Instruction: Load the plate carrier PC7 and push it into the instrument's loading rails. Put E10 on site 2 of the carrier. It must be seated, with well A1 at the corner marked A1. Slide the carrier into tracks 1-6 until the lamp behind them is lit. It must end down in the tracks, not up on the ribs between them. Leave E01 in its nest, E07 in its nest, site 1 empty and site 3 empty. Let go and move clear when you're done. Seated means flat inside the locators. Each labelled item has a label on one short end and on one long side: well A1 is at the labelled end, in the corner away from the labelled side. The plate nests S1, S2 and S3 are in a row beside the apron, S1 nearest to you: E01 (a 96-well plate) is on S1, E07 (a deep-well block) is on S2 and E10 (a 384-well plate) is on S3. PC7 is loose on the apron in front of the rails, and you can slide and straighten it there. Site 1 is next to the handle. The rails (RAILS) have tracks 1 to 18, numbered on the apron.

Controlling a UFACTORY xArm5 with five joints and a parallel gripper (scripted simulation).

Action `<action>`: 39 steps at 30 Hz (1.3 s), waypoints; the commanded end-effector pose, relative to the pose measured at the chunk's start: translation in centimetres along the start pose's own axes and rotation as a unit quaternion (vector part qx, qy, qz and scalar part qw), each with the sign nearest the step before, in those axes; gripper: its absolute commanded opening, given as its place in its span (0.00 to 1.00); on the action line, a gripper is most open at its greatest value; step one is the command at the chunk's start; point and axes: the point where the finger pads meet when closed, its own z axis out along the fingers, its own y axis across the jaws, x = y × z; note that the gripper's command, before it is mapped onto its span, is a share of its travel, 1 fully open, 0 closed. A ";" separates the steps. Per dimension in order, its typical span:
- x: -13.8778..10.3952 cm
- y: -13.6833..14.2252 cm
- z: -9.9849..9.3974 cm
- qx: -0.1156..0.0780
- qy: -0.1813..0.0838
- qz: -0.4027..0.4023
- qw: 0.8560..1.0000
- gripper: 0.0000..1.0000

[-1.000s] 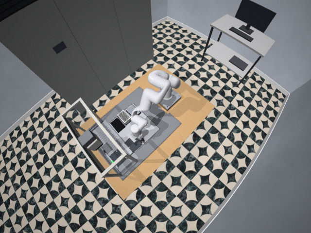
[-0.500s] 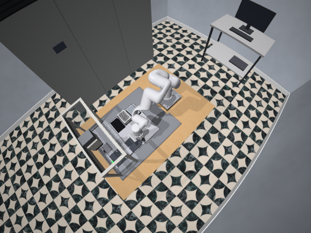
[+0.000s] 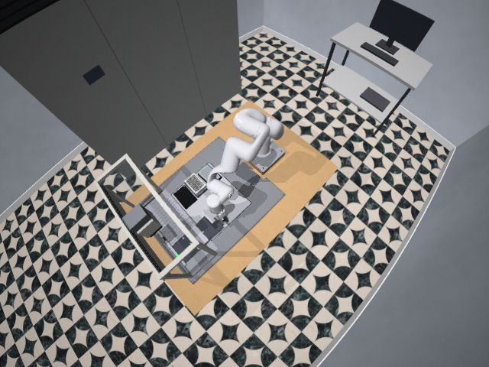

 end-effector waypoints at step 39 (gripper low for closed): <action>0.1 0.0 -6.3 0.000 0.002 0.000 1.000 0.81</action>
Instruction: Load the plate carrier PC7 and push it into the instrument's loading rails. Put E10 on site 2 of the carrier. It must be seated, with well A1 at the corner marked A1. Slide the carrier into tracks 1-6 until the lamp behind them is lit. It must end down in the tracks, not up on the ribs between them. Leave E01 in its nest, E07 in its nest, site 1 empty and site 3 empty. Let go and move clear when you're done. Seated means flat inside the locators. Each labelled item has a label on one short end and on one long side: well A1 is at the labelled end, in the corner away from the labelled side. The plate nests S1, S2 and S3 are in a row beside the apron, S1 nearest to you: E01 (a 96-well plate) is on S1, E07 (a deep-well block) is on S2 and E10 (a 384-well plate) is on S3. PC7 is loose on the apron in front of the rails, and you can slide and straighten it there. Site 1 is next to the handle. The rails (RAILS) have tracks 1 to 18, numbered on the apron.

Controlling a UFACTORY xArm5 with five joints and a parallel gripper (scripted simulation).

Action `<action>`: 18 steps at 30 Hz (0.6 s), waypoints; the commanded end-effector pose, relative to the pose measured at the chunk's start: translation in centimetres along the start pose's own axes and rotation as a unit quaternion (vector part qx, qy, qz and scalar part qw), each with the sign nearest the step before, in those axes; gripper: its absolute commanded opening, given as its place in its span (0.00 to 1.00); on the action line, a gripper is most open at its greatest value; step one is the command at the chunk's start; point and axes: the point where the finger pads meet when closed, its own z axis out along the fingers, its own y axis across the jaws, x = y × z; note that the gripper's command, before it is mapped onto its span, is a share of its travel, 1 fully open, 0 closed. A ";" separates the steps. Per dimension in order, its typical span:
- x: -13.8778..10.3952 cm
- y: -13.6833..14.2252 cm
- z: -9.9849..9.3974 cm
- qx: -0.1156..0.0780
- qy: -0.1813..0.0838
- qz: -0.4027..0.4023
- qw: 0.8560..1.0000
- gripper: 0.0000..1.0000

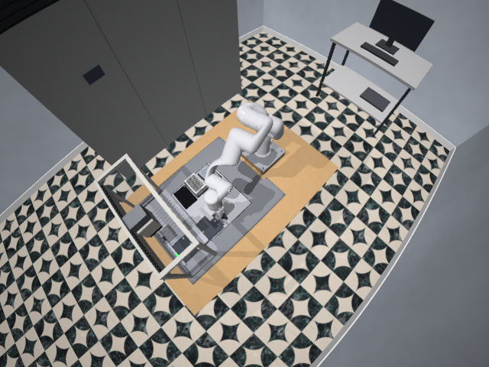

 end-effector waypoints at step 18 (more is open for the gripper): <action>0.1 0.0 -3.3 0.001 0.002 0.000 1.000 0.81</action>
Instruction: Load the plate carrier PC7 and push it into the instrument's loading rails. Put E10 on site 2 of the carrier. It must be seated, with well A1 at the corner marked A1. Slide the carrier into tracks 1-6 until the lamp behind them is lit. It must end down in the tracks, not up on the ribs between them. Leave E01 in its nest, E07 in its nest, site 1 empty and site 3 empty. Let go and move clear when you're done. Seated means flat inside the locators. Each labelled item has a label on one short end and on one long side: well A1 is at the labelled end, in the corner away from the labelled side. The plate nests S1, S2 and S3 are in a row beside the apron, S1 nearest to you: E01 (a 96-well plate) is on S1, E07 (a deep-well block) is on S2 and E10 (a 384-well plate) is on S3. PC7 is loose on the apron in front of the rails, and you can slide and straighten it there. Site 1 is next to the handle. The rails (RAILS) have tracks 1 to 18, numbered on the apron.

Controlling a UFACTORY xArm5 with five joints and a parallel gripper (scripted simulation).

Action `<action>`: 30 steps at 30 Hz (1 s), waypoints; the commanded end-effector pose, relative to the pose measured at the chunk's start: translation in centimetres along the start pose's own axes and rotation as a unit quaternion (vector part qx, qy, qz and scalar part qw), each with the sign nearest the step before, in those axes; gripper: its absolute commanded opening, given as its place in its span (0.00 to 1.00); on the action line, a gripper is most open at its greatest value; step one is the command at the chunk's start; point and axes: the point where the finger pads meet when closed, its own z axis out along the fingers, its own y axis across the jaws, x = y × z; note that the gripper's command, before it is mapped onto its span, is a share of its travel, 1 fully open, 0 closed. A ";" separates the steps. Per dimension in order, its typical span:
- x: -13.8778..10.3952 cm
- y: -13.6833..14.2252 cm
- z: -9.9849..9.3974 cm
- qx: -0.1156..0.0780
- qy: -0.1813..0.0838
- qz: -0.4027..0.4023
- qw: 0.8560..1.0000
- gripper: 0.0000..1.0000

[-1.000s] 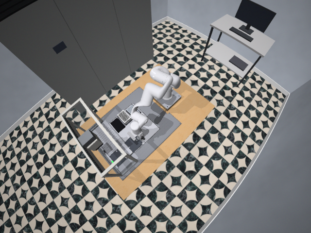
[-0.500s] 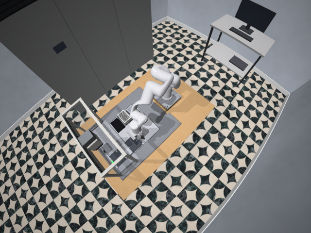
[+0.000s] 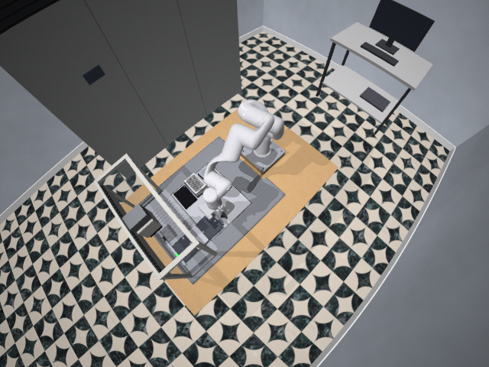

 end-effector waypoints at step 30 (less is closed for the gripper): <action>0.1 0.0 -5.0 0.001 0.002 0.000 1.000 0.81</action>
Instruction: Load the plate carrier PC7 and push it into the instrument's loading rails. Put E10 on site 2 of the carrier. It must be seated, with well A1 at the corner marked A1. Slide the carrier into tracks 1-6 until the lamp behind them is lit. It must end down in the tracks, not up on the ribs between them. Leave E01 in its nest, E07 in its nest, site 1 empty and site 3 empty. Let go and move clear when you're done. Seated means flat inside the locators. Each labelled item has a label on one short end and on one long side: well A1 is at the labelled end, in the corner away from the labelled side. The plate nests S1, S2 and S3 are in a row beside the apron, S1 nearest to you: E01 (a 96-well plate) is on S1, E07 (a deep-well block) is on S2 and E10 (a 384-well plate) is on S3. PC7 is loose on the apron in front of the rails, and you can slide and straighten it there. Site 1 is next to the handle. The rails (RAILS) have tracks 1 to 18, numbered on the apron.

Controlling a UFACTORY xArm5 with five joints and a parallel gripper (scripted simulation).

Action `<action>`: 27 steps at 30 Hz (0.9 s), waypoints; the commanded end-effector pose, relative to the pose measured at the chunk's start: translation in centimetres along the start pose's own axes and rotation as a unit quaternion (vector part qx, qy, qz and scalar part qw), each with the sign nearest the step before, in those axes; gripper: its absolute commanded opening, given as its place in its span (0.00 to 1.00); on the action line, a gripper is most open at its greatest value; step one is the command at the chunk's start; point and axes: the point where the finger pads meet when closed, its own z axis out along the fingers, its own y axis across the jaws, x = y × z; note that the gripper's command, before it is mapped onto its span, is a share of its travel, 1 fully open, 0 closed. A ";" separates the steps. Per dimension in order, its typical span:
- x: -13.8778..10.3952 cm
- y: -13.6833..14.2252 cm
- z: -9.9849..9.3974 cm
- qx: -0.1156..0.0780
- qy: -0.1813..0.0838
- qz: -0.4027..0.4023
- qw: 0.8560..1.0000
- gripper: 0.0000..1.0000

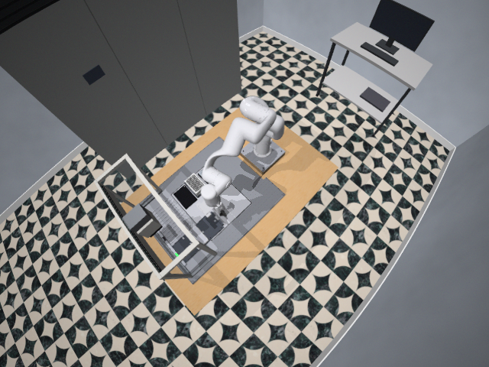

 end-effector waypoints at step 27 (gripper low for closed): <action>0.1 0.0 -2.5 0.001 0.003 0.000 1.000 0.81</action>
